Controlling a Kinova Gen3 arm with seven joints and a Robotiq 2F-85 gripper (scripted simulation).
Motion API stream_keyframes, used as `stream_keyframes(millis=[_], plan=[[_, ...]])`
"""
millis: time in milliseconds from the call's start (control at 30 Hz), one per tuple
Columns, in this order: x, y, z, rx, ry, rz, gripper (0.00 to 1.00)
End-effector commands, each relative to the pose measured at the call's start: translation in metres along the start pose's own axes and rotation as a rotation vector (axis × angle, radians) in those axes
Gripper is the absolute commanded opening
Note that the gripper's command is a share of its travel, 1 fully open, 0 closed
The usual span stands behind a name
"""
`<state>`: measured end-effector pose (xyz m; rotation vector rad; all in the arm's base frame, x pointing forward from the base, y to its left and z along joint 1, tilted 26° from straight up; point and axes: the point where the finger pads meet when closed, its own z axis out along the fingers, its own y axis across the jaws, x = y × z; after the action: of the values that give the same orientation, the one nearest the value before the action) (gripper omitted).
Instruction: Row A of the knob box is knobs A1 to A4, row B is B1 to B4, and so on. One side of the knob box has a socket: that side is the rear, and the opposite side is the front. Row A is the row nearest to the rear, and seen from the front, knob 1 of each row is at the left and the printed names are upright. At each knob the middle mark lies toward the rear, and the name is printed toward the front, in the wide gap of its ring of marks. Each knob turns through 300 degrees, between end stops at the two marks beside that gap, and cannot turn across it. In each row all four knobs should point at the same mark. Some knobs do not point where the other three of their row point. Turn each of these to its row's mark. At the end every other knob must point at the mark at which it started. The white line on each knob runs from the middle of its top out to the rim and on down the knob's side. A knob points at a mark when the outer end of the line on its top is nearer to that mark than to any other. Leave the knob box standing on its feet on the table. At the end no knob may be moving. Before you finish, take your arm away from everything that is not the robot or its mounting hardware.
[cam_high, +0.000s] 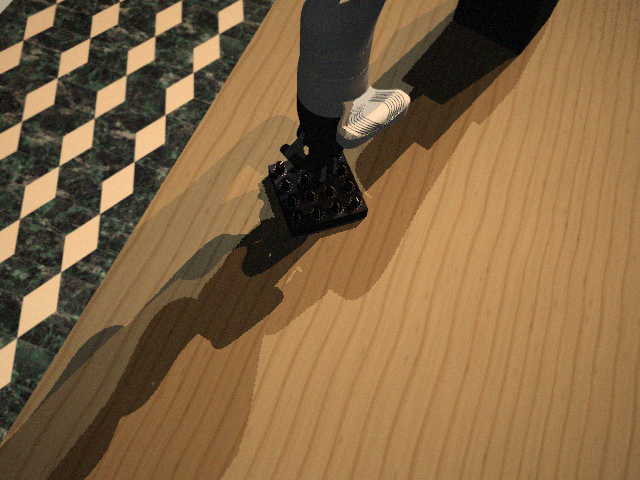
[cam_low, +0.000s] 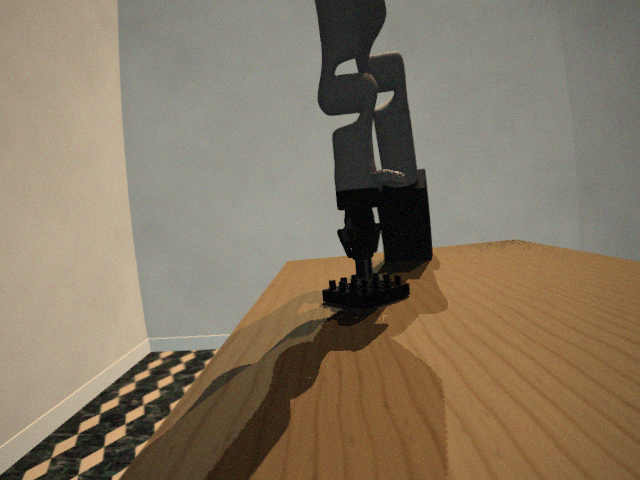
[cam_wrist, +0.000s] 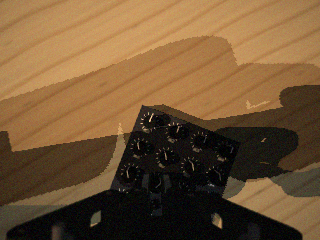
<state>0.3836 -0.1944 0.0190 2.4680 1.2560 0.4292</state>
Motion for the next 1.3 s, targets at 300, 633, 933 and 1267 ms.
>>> stream_keyframes(millis=[300,633,933,1267], plan=[[-0.0007,0.0012,0.0006,-0.003,-0.002,-0.179,0.08],[-0.0007,0.0012,0.0006,-0.004,-0.002,-0.332,0.08],[-0.0006,0.0013,0.0006,-0.004,-0.002,-0.477,0.08],[-0.0005,0.0014,0.0005,-0.004,-0.002,-0.677,0.08]])
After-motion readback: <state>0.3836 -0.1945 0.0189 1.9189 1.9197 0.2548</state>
